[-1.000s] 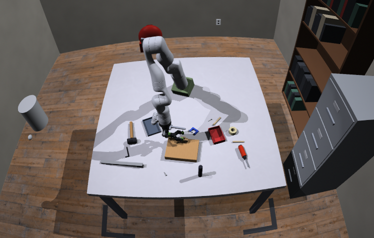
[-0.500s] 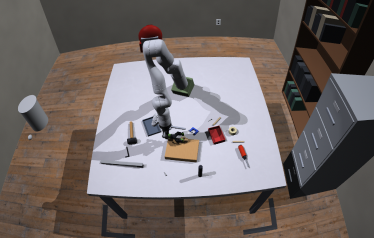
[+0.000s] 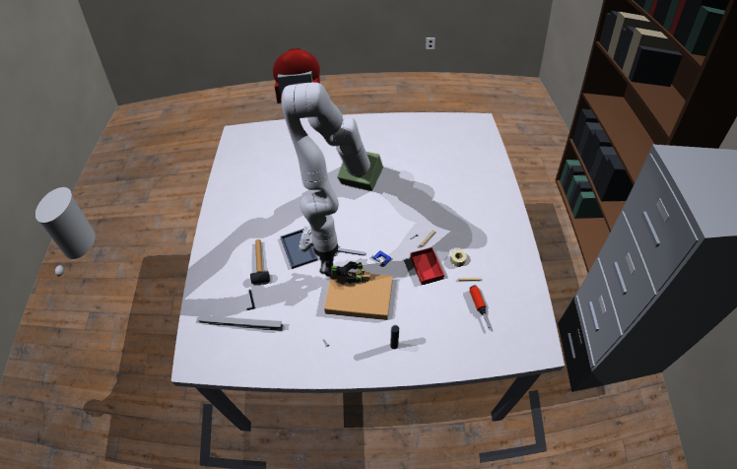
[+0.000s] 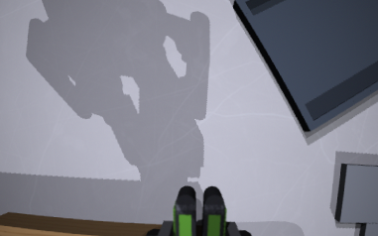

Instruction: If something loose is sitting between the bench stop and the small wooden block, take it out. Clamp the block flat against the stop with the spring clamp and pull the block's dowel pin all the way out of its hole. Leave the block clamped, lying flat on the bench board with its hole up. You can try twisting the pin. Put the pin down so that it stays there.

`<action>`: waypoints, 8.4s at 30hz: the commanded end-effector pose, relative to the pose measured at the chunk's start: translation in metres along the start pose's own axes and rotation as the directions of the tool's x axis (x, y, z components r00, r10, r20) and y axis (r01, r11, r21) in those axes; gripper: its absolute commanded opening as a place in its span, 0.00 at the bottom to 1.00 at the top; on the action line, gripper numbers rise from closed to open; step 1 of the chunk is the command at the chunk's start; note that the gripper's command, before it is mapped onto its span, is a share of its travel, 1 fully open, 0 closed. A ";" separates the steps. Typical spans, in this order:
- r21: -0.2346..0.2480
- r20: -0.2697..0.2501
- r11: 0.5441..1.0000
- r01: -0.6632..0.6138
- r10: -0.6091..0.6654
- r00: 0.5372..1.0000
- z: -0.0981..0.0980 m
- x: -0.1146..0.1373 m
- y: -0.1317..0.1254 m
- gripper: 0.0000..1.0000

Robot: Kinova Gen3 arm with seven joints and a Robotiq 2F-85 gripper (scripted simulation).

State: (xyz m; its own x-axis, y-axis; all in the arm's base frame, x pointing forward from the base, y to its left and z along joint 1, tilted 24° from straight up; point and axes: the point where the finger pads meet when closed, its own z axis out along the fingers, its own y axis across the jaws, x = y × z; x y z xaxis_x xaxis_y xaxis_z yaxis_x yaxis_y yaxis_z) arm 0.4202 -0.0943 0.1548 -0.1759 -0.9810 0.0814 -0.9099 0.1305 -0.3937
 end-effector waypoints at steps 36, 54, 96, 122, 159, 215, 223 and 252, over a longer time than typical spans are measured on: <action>0.002 0.000 1.000 0.000 0.000 1.000 0.006 0.000 0.000 0.32; 0.002 0.000 1.000 0.000 0.000 1.000 0.006 0.000 0.000 0.32; 0.002 0.000 1.000 0.000 0.000 1.000 0.006 0.000 0.000 0.41; 0.002 0.000 1.000 0.000 0.000 1.000 0.006 0.000 0.000 0.47; 0.002 0.000 1.000 0.000 0.000 1.000 0.006 0.000 0.000 0.54; 0.002 0.000 1.000 0.000 0.000 1.000 -0.028 0.000 0.000 0.54; 0.002 0.000 1.000 0.000 0.000 1.000 -0.048 0.000 0.000 0.54; 0.002 0.000 1.000 0.000 0.000 1.000 -0.074 0.000 0.000 0.54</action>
State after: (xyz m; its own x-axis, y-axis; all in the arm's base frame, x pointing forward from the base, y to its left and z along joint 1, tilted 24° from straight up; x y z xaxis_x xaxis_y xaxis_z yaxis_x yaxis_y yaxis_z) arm 0.3923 -0.0839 0.2223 -0.1760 -0.9810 0.0815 -0.9100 0.1305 -0.3936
